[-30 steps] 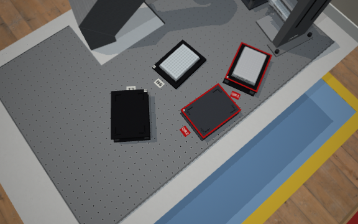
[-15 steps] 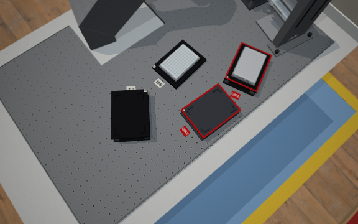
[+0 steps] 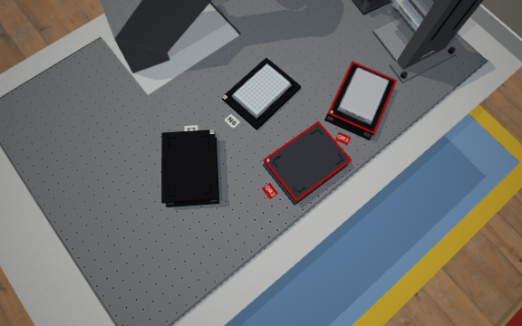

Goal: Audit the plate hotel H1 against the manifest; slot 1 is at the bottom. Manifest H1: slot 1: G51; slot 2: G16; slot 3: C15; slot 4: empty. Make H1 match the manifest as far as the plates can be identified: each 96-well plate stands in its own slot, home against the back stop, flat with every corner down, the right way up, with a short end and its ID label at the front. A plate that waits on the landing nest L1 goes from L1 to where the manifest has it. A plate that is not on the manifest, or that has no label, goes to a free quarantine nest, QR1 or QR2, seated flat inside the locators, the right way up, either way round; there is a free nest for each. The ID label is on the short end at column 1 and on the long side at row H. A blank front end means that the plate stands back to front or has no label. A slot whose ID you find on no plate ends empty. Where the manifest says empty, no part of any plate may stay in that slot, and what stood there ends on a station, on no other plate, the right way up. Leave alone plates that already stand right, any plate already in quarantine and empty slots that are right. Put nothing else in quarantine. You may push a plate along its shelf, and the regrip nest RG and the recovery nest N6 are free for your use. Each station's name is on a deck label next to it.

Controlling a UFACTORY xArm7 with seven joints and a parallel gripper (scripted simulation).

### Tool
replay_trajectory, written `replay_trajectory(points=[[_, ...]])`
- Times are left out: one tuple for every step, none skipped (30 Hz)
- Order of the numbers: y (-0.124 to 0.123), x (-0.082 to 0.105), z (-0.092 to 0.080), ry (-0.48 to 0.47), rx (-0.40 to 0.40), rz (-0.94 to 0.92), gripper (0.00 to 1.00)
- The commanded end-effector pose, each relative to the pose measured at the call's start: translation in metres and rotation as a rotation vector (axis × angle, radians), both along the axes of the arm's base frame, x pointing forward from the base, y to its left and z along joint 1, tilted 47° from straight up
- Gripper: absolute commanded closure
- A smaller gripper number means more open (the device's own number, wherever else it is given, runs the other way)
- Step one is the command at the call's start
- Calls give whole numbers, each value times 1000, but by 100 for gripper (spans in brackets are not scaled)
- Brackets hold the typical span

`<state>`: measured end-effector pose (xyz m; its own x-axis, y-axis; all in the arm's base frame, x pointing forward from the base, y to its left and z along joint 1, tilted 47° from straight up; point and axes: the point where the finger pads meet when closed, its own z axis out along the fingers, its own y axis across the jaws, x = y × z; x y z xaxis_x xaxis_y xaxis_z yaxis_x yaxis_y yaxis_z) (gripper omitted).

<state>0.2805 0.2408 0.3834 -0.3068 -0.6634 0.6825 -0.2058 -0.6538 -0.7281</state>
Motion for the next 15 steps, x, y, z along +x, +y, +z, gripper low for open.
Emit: replay_trajectory(points=[[2,-8,0,0,3,0,0],[2,-8,0,0,3,0,0],[2,-8,0,0,3,0,0],[3,-10,0,0,3,0,0],[4,-11,0,0,3,0,0],[4,-13,0,0,3,0,0],[5,-15,-1,0,3,0,0],[5,-16,-1,0,3,0,0],[6,-18,-1,0,3,0,0],[7,-19,-1,0,3,0,0],[7,-21,-1,0,3,0,0],[8,-22,-1,0,3,0,0],[8,-24,-1,0,3,0,0],[9,-25,-1,0,3,0,0],[10,-27,-1,0,3,0,0]])
